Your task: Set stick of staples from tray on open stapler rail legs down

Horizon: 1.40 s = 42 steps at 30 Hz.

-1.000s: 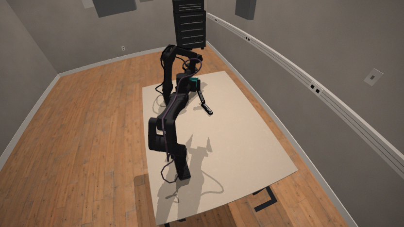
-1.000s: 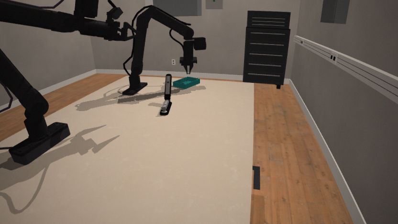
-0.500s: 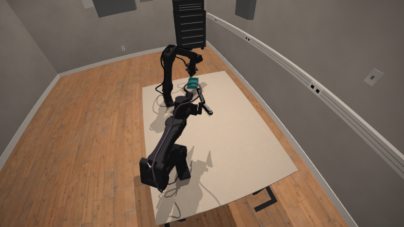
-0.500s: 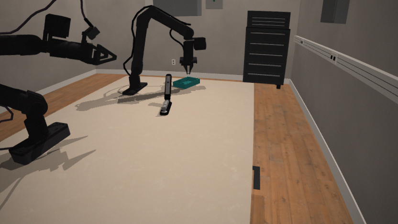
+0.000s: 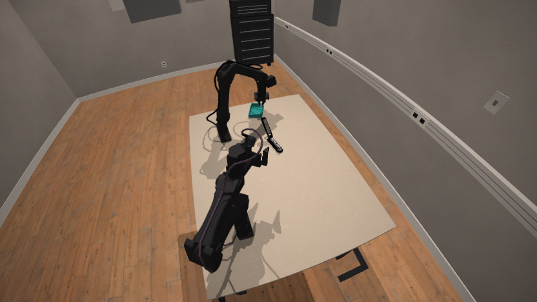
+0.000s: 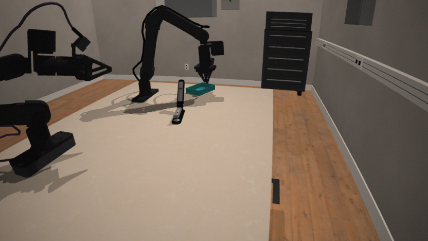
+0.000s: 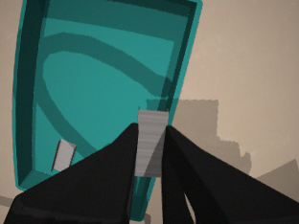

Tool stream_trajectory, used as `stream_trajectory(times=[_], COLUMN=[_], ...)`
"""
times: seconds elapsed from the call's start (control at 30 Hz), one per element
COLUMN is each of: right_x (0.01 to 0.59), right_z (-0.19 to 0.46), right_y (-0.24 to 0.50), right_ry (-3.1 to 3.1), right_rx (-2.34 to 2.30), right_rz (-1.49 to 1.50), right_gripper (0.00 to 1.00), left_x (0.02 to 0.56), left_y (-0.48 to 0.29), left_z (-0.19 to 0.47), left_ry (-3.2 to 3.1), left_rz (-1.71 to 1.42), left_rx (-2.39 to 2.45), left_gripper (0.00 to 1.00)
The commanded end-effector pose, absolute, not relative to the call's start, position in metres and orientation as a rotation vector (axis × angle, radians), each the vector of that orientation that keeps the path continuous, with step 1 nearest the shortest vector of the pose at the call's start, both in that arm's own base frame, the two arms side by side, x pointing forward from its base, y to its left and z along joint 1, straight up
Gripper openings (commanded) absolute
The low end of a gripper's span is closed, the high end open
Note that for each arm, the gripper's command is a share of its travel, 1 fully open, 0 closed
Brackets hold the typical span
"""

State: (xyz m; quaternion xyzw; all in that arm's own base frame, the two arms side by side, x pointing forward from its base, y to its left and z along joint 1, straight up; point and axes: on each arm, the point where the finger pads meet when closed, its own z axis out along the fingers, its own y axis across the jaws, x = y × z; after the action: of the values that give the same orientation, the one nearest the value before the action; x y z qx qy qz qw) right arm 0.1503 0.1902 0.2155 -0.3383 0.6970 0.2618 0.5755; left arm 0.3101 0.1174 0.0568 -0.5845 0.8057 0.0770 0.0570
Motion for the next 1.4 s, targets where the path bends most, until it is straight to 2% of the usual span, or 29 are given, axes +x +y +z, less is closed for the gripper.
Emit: stream_trajectory(times=[0.0, 0.7, 1.37], right_x=[0.149, 0.149, 0.148], right_z=[0.207, 0.206, 0.212], right_y=[0.184, 0.182, 0.184], right_ry=[1.649, 1.646, 1.63], right_rx=[-0.783, -0.778, -0.781], right_rz=[0.606, 0.606, 0.612], right_gripper=[1.0, 1.0, 1.0], left_x=[0.342, 0.373, 0.363], left_y=[0.099, -0.023, -0.144], left_z=[0.08, 0.09, 0.104], left_ry=[2.56, 2.88, 2.626], left_rz=[0.128, -0.009, -0.106], left_rx=[-1.44, -0.195, 0.987], left_gripper=[0.06, 0.06, 0.06])
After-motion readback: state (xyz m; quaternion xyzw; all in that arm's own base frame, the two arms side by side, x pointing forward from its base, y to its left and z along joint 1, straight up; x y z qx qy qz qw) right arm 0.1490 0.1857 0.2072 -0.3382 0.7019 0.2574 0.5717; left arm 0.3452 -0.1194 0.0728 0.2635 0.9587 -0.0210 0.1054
